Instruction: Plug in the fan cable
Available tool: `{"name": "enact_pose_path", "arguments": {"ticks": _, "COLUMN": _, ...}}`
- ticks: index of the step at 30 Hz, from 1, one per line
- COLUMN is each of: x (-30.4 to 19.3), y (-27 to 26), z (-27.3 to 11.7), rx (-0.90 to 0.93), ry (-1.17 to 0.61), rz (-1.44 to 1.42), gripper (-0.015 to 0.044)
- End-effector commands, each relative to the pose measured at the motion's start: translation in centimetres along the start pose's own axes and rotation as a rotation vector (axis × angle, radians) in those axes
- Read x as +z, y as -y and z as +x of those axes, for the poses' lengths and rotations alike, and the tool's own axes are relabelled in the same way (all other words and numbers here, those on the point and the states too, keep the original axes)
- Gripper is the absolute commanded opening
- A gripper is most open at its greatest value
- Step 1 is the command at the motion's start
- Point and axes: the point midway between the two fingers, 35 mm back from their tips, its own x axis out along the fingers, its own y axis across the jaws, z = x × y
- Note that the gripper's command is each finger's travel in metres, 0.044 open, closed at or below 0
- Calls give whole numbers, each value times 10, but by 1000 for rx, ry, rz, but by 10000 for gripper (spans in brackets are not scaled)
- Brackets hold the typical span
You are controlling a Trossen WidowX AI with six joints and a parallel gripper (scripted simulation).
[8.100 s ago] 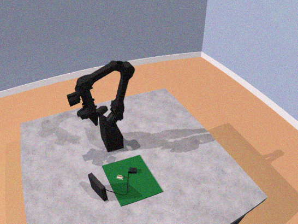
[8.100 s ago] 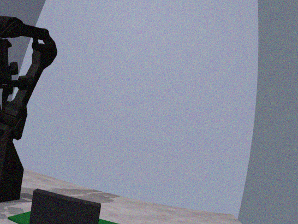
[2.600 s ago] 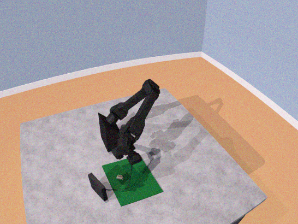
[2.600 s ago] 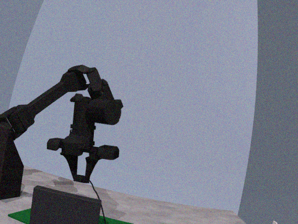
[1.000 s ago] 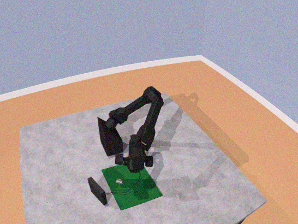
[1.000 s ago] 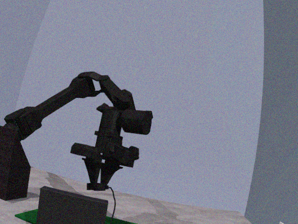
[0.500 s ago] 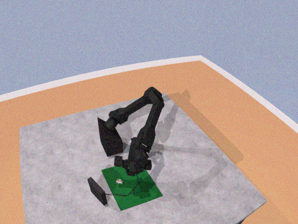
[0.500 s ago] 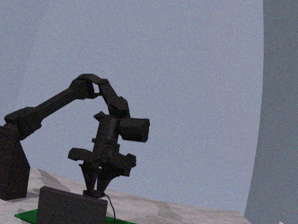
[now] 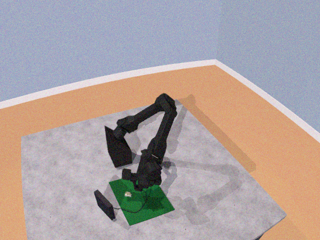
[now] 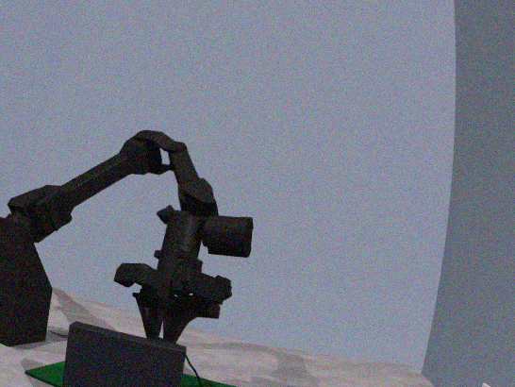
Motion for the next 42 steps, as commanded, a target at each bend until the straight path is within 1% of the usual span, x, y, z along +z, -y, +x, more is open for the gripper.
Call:
{"name": "enact_pose_path", "arguments": {"ticks": 1, "x": -1, "y": 3, "z": 5, "rx": -24, "ry": 20, "rz": 1, "gripper": 0}}
{"name": "enact_pose_path", "arguments": {"ticks": 42, "x": 3, "y": 6, "z": 33, "rx": -164, "ry": 304, "rz": -20, "gripper": 0}}
